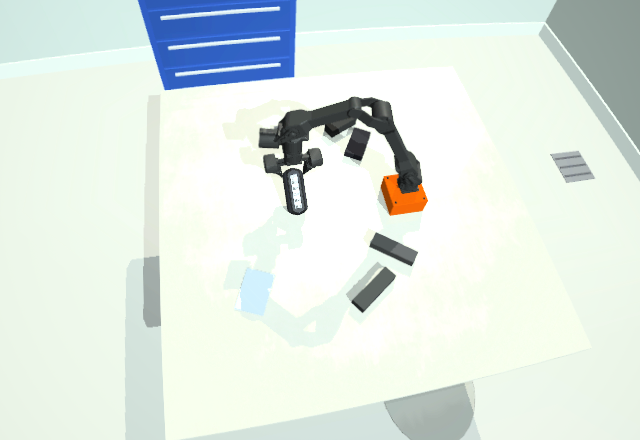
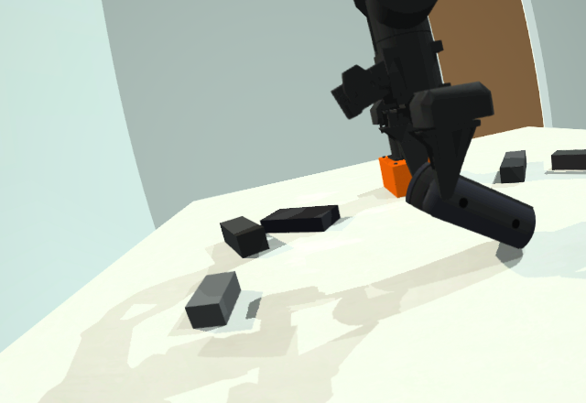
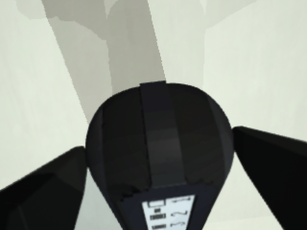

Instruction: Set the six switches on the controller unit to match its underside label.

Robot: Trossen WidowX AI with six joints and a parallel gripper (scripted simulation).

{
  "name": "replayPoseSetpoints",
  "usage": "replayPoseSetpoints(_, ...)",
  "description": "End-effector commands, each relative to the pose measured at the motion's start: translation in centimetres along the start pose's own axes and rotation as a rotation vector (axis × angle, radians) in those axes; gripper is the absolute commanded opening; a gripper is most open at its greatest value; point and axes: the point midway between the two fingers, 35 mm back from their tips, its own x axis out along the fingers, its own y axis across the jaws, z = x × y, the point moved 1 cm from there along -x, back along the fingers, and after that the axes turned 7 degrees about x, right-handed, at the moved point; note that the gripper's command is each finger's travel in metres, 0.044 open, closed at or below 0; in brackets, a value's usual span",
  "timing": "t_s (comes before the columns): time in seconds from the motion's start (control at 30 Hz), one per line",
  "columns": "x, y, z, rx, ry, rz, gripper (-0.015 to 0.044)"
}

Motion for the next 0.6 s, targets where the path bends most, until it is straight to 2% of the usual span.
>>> replayPoseSetpoints(0.0,-0.4,0.1,-0.7,-0.003,0.009,0.005,0.0336)
replayPoseSetpoints(0.57,-1.3,-0.1,-1.8,-0.003,0.010,0.004,0.0336)
